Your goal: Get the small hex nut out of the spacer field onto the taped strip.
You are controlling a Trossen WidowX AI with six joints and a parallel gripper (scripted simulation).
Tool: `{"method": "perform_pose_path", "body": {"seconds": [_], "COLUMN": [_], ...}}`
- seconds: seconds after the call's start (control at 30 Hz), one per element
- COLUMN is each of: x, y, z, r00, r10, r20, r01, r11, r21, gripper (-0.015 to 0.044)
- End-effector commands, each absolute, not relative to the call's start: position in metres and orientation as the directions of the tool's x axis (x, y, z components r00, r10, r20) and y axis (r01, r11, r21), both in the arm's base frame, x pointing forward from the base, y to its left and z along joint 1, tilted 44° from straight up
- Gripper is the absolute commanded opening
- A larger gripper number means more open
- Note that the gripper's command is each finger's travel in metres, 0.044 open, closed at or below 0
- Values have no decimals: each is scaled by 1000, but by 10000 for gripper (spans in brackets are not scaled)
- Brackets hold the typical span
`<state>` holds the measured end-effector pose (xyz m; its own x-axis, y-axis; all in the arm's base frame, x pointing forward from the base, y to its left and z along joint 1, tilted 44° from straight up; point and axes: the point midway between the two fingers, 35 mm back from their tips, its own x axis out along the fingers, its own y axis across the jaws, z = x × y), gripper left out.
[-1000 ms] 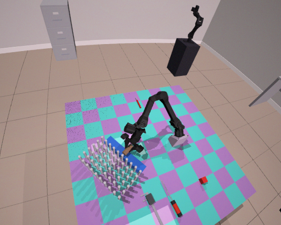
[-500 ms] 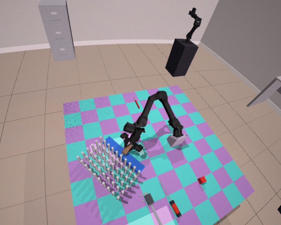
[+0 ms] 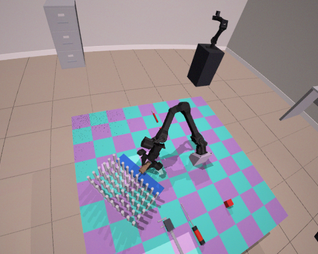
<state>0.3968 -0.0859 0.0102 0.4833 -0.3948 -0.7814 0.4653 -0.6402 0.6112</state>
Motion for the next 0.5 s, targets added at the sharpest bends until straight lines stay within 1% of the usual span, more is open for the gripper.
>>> {"method": "perform_pose_path", "body": {"seconds": [0.0,0.47], "x": [394,385], "y": [-87,-90], "z": [12,15], "r00": [486,485], "r10": [-395,-395], "r20": [-780,-780], "r01": [468,468], "r11": [-636,-636], "r21": [614,613], "gripper": [0,0]}}
